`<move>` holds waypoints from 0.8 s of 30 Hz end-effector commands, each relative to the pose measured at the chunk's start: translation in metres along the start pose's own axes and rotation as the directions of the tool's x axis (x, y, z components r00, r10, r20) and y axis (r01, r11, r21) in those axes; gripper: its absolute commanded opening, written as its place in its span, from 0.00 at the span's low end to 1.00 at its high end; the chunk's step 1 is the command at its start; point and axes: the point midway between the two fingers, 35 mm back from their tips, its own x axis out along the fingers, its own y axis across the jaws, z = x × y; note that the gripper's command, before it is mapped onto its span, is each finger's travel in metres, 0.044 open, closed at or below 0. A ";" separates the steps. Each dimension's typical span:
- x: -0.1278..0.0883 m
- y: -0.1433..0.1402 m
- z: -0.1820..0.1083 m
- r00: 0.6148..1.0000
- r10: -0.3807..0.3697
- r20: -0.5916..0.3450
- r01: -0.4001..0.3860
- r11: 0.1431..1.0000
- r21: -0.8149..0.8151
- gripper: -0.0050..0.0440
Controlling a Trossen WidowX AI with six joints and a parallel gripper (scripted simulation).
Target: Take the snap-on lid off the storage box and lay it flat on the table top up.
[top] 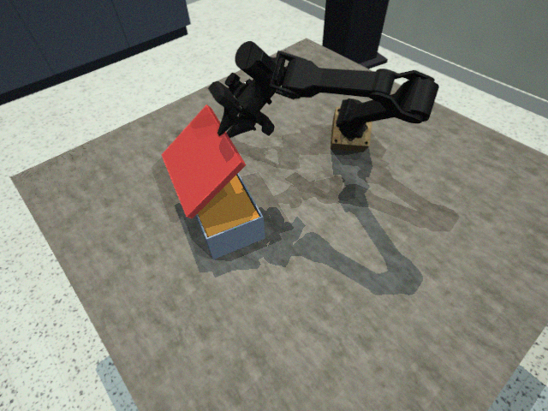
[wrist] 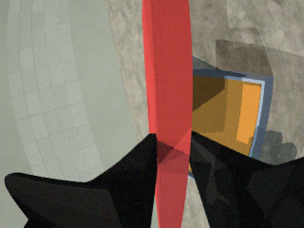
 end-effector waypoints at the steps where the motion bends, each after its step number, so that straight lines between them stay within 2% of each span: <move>1: -0.001 0.000 0.010 1.000 0.004 0.001 -0.004 1.000 -0.006 0.00; 24: -0.005 -0.003 0.054 1.000 0.004 0.001 -0.004 1.000 -0.006 0.00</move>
